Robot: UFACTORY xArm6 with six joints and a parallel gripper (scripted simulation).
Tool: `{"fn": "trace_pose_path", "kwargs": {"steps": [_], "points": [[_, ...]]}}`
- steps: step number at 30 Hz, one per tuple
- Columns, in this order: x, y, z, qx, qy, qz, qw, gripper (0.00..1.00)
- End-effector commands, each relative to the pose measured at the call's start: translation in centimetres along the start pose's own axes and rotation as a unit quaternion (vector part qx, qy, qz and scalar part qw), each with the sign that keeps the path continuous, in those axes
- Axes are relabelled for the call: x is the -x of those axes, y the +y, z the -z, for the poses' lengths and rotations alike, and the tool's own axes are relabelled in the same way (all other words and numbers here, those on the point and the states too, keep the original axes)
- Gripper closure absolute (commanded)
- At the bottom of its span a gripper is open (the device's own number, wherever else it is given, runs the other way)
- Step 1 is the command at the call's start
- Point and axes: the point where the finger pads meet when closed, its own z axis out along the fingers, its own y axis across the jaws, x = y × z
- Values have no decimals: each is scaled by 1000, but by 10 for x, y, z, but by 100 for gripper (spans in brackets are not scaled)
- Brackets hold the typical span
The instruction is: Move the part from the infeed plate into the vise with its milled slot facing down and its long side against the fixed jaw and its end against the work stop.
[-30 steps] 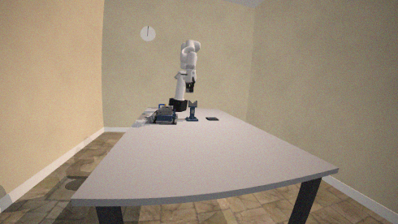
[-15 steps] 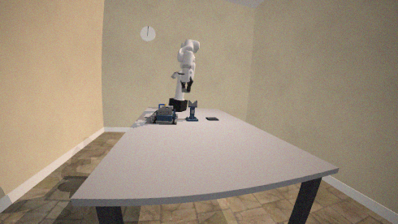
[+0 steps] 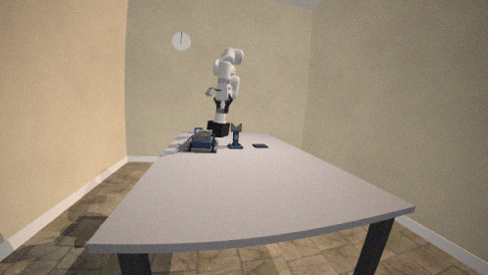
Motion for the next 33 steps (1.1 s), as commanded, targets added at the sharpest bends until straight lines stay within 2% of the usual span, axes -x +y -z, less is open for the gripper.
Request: {"fn": "trace_pose_path", "kwargs": {"steps": [1, 13, 33], "points": [[-11, 3, 2, -3, -1, 34, 999, 100], [-43, 20, 1, -3, 0, 135, 991, 100], [-79, 43, 0, -4, 0, 250, 968, 100]]}}
